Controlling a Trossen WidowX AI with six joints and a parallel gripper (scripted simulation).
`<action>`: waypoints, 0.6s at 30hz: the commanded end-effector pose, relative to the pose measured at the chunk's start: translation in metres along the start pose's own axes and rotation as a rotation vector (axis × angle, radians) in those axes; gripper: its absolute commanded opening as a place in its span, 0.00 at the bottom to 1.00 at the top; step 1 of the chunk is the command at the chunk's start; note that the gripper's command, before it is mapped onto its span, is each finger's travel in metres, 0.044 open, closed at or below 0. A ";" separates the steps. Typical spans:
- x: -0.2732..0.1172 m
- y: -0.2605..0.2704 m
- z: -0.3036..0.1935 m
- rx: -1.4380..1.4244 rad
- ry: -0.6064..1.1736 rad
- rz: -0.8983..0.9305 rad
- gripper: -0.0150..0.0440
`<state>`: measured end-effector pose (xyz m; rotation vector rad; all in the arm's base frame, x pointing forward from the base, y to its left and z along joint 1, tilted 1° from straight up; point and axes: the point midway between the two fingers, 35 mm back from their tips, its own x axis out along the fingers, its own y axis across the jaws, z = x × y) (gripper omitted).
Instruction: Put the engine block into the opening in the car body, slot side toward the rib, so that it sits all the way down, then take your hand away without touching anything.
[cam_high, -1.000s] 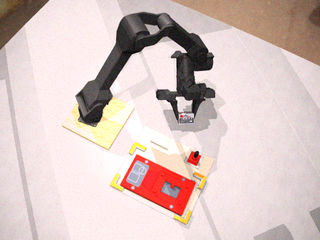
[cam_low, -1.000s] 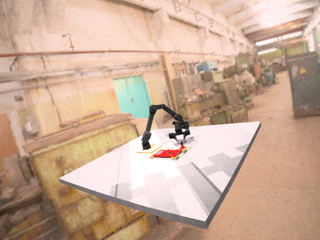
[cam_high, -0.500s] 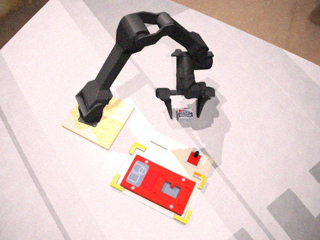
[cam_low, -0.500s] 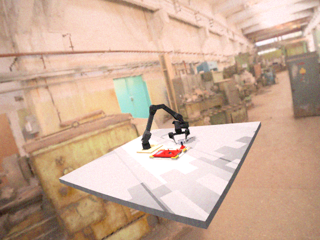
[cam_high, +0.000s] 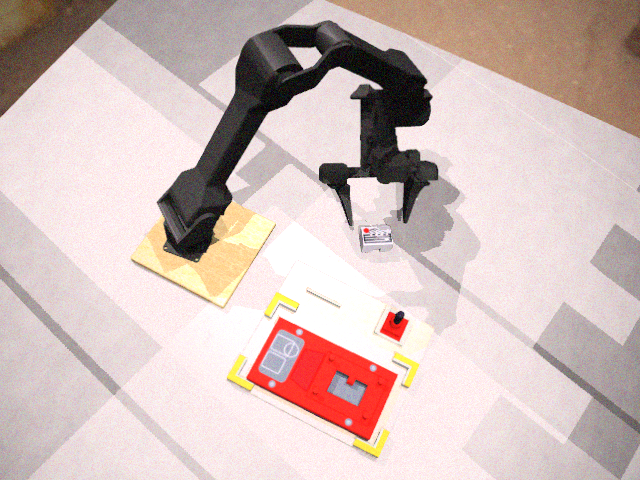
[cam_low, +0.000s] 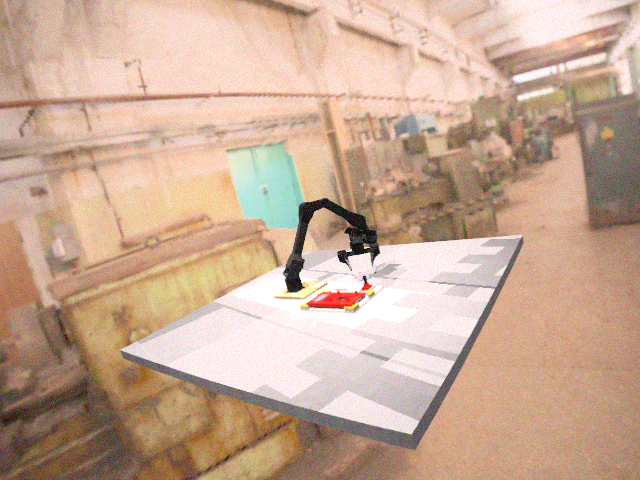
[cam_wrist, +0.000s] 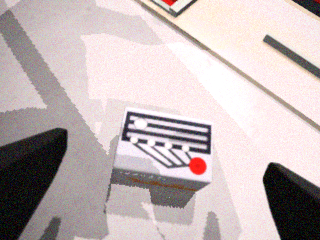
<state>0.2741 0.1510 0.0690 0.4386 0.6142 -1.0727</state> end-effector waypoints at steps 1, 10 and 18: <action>0.000 0.000 0.000 -0.002 0.000 0.001 1.00; 0.000 0.000 0.000 -0.002 0.000 0.001 1.00; 0.003 -0.001 0.001 0.071 0.038 -0.023 1.00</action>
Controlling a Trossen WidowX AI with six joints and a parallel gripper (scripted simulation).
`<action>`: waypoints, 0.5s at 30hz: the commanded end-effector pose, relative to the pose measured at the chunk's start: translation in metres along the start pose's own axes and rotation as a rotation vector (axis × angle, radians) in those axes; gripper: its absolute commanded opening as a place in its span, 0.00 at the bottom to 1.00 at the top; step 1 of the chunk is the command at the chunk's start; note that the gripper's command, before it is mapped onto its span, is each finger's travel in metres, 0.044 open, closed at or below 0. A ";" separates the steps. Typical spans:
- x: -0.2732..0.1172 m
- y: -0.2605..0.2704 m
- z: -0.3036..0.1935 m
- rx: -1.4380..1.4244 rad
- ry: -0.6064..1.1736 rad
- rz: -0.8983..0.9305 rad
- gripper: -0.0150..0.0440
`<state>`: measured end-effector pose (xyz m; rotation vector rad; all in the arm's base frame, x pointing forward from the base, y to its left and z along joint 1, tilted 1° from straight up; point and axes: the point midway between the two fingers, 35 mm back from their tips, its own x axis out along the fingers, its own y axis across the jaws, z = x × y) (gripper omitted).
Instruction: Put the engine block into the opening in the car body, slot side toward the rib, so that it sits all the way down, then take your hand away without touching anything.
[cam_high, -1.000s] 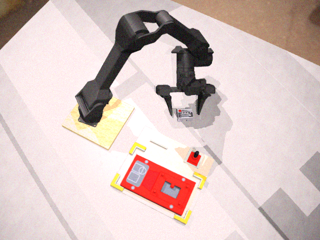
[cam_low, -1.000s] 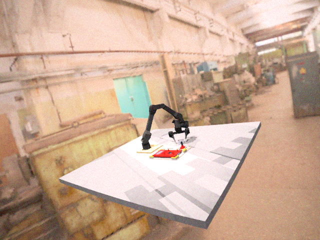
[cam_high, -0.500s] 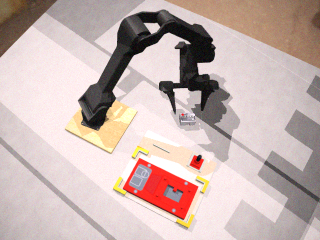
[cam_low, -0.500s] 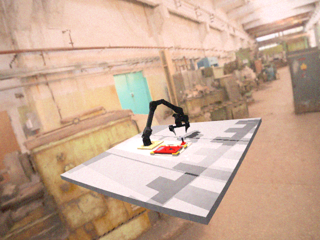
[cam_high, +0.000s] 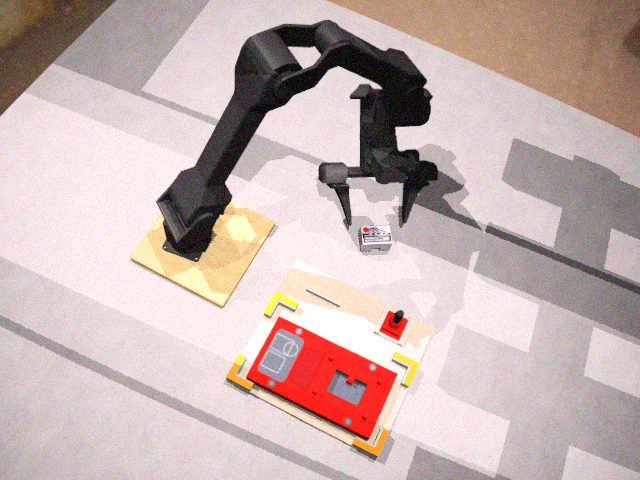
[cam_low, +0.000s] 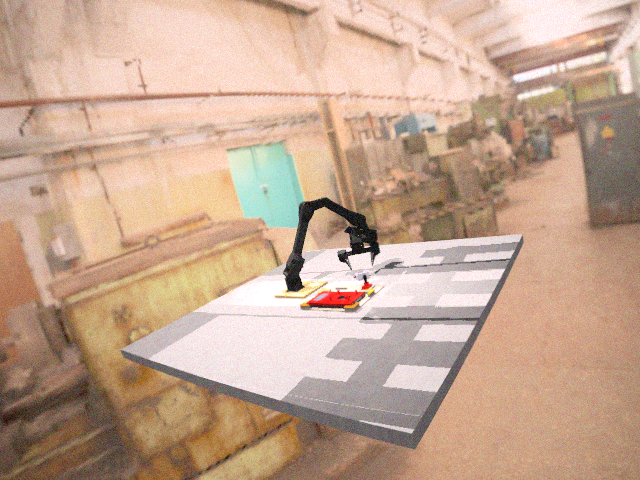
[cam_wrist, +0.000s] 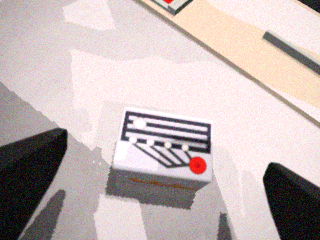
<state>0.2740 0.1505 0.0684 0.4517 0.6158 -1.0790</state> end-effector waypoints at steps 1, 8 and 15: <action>0.003 -0.002 0.002 0.089 0.045 -0.030 1.00; 0.008 -0.005 0.006 0.293 0.147 -0.103 1.00; 0.011 -0.007 0.009 0.497 0.242 -0.181 1.00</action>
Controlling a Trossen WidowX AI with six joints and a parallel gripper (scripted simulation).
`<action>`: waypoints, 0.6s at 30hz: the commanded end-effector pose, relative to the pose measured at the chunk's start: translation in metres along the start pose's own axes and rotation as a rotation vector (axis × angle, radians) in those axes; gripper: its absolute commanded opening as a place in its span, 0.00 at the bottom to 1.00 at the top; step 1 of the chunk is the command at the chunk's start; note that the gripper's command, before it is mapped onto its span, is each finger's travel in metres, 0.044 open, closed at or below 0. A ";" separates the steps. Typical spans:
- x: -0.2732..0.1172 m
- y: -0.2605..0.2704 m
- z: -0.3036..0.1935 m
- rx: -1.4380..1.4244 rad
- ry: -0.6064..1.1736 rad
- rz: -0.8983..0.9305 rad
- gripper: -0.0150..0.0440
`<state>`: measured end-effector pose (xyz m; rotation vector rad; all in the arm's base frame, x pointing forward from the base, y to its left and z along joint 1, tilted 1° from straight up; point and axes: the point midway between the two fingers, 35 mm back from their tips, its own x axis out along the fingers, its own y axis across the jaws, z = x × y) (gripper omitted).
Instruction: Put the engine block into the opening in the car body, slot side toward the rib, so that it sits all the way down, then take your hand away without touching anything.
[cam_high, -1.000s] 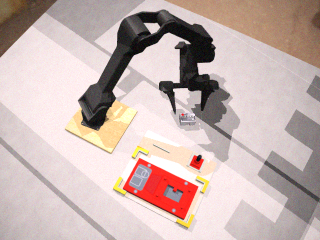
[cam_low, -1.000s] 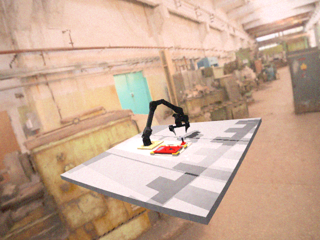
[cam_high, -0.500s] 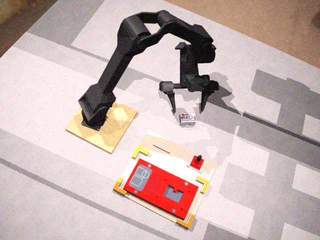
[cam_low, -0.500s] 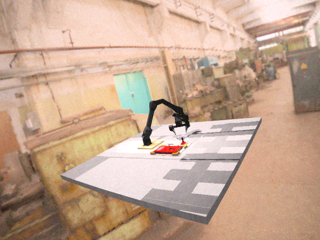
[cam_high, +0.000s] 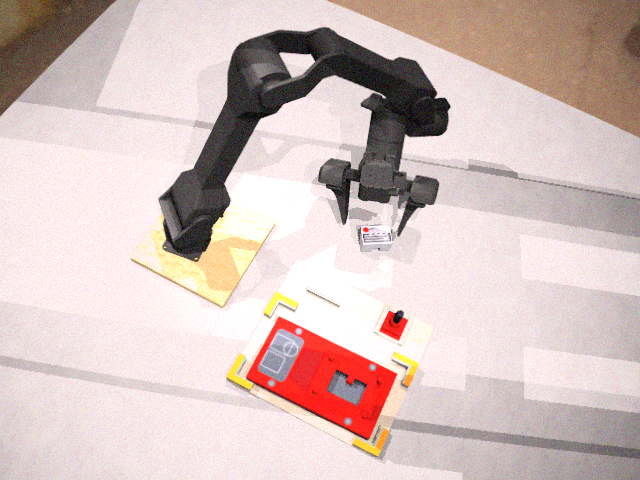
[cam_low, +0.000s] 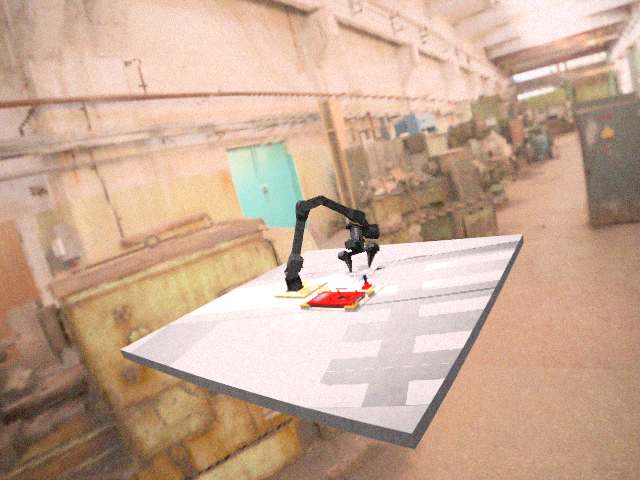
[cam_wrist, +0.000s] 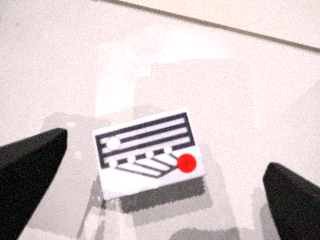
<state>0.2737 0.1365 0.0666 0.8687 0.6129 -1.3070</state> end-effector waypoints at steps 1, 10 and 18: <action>0.001 0.000 0.003 0.135 0.063 -0.050 1.00; 0.001 0.002 0.008 0.394 0.176 -0.158 1.00; -0.002 0.005 0.013 0.627 0.273 -0.264 1.00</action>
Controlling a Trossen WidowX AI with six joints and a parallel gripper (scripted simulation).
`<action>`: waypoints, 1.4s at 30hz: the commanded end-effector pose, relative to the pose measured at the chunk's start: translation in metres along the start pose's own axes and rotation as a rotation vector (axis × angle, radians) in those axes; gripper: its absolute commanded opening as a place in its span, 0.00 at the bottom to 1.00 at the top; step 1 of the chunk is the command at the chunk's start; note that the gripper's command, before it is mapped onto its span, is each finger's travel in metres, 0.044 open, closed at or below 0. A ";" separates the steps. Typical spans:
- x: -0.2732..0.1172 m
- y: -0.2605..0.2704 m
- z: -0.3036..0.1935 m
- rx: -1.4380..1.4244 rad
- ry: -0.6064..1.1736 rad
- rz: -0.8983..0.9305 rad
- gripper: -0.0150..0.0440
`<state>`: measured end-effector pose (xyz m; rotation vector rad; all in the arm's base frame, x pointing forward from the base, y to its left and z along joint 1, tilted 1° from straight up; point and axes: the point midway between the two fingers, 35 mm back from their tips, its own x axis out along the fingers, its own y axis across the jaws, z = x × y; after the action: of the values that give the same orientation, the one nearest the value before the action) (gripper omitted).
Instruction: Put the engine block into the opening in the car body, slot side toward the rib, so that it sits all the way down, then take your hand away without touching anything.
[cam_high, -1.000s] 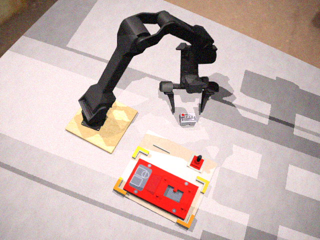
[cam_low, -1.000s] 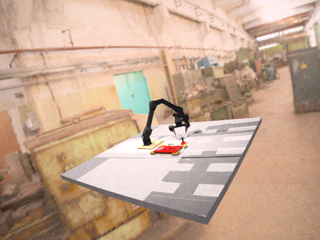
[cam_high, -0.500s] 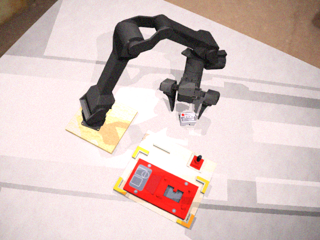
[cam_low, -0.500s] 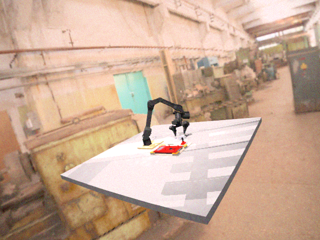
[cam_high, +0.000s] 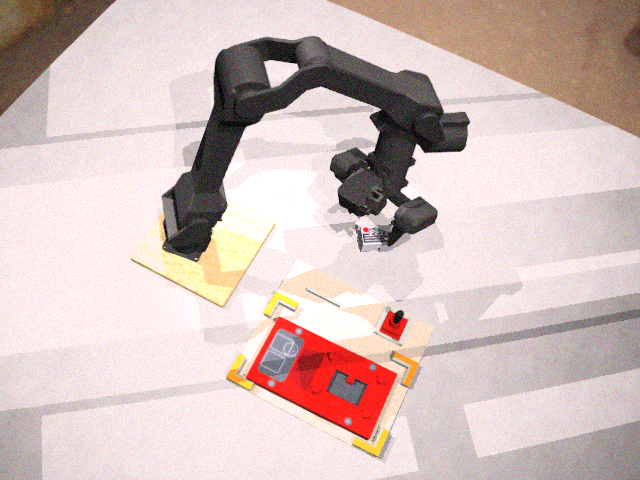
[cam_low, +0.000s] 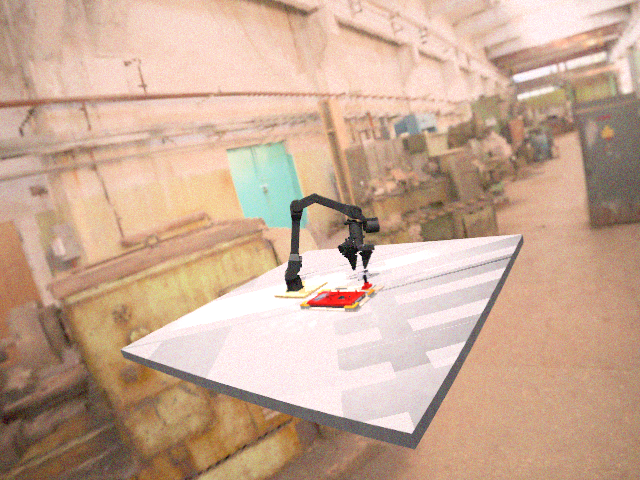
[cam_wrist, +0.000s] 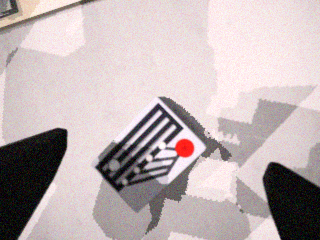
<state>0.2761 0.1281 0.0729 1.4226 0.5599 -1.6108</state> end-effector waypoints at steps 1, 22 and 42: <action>-0.004 0.003 0.001 0.135 0.056 -0.061 1.00; -0.020 0.014 0.003 0.570 0.218 -0.283 1.00; 0.007 0.018 0.001 0.570 0.217 -0.282 1.00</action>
<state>0.2917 0.1150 0.0764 2.0336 0.4463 -1.9485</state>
